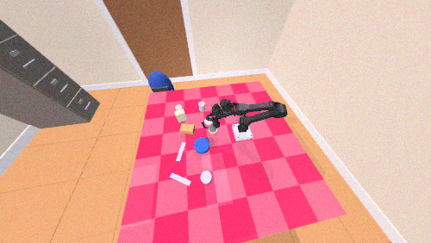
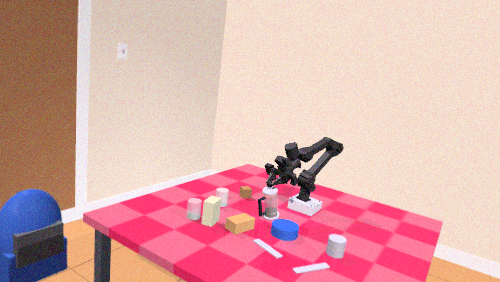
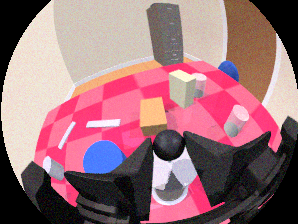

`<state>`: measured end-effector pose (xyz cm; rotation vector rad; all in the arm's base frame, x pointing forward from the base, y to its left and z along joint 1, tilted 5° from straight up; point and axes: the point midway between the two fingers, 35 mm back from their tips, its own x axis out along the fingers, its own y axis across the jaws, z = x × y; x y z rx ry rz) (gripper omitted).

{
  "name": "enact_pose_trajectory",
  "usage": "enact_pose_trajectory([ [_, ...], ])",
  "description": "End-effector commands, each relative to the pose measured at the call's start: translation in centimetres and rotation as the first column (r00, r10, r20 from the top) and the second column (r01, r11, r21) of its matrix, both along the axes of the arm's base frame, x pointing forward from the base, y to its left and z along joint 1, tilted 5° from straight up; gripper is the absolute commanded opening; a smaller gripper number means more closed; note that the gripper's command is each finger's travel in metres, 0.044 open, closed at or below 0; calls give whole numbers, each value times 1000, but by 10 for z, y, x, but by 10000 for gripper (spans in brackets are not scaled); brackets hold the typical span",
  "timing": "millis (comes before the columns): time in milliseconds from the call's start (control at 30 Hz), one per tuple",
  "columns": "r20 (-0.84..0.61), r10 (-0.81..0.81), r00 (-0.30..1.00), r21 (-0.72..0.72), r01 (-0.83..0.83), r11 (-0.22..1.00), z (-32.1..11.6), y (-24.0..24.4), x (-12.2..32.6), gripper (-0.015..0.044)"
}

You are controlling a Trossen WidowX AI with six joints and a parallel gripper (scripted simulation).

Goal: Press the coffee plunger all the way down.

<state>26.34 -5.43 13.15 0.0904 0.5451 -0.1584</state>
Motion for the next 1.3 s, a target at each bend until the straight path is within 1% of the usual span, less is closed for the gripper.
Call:
enact_pose_trajectory([
  [0,-18,-2,1000,11,2,1000,-5,0,0,122],
  [500,-1,0,1000,1,0,1000,0,0,1,122],
  [900,-1,0,1000,1,0,1000,0,0,1,437],
  [1067,-2,0,1000,2,0,1000,4,-1,0,440],
  [1167,-7,0,1000,4,0,1000,24,-1,-7,440],
  [1267,-15,0,1000,8,0,1000,56,0,-24,440],
])
